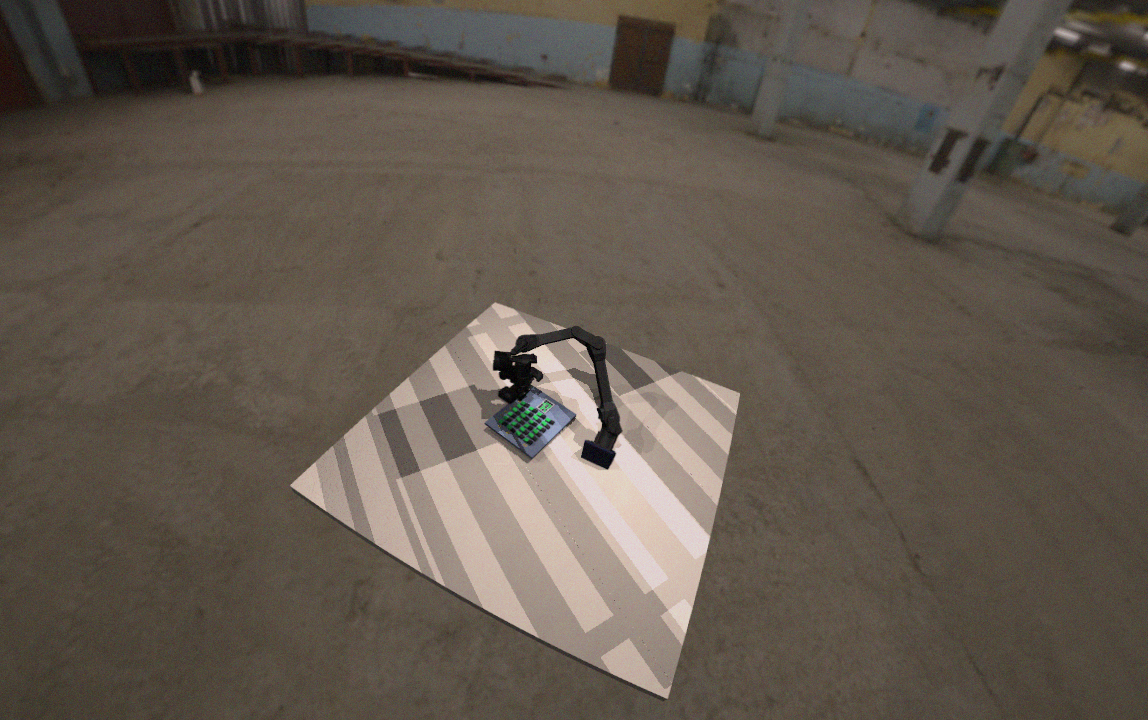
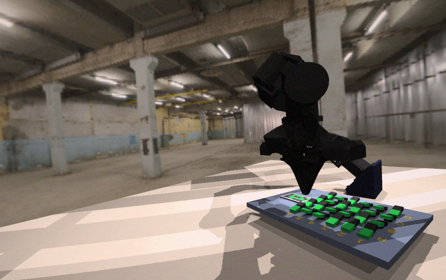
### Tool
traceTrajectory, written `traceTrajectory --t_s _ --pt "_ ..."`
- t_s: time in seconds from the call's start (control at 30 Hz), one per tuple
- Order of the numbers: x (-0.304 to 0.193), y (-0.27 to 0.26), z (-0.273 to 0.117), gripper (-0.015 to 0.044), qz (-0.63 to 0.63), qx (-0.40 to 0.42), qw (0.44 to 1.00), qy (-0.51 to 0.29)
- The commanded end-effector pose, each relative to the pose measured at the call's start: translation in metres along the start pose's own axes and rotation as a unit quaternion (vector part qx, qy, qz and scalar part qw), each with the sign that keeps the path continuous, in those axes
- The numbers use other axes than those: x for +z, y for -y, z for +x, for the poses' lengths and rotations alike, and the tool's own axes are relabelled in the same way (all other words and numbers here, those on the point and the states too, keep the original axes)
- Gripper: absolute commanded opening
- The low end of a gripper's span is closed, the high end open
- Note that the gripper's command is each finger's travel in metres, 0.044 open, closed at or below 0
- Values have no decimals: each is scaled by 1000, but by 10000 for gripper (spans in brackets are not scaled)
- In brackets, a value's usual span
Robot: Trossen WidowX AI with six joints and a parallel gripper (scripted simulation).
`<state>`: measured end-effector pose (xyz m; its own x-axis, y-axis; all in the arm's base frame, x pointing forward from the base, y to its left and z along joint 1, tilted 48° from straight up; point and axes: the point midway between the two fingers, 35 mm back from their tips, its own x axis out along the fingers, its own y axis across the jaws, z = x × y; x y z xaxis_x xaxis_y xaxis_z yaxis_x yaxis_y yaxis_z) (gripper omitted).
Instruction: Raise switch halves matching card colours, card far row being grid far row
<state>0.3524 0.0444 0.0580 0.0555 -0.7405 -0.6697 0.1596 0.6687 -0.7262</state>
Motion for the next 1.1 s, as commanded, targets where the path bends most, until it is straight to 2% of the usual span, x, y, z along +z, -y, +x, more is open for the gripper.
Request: traceTrajectory --t_s 0.0,0.5,1.07 --pt "1 -1 4 0 -3 -1 1000 3" --pt "1 0 27 0 -3 -2 1000 4" --pt "1 0 27 0 -3 -2 1000 4"
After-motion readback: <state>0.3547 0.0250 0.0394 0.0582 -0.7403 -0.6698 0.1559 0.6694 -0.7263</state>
